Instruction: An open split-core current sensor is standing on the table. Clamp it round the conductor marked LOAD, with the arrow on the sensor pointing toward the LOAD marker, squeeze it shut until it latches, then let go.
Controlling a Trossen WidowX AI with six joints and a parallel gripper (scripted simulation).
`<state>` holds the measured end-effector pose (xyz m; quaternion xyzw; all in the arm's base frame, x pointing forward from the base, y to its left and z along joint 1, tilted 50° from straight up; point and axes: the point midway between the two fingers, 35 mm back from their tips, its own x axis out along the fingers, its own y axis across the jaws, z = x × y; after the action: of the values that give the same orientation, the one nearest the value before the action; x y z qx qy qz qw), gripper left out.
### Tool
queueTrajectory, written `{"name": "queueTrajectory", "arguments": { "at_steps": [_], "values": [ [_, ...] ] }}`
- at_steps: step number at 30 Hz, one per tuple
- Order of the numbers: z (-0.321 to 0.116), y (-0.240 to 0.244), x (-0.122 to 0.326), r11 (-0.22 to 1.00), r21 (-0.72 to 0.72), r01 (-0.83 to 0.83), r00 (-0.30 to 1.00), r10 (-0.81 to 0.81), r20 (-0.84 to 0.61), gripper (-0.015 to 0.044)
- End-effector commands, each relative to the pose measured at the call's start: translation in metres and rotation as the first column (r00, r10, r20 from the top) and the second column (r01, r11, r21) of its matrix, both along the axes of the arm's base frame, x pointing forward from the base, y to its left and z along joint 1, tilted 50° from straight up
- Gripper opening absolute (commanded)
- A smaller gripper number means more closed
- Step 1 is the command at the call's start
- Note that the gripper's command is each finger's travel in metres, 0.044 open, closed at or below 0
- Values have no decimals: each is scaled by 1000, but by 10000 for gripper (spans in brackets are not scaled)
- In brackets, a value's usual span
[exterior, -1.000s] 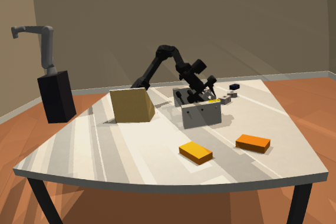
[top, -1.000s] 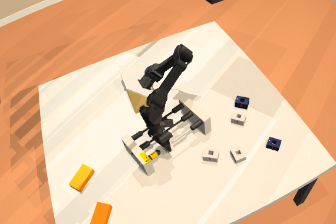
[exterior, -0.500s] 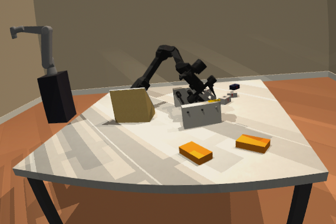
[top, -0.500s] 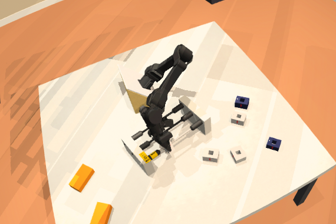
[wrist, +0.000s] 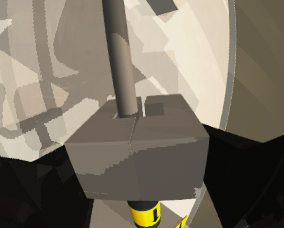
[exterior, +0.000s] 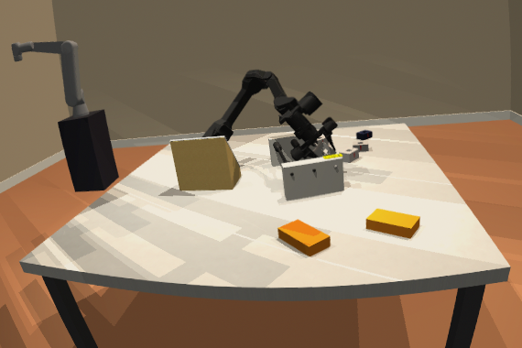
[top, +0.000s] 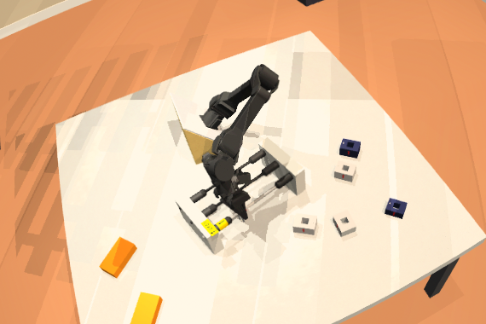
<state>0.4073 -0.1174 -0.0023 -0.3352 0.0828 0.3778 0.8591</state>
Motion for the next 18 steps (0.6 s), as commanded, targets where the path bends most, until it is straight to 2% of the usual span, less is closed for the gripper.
{"name": "queueTrajectory", "arguments": {
  "at_steps": [1, 18],
  "values": [
    [-1, -3, 4, 1000, -23, -15, 1000, 14, -11, 0],
    [-5, -8, 7, 986, -72, -151, 983, 142, -120, 0]
  ]
}}
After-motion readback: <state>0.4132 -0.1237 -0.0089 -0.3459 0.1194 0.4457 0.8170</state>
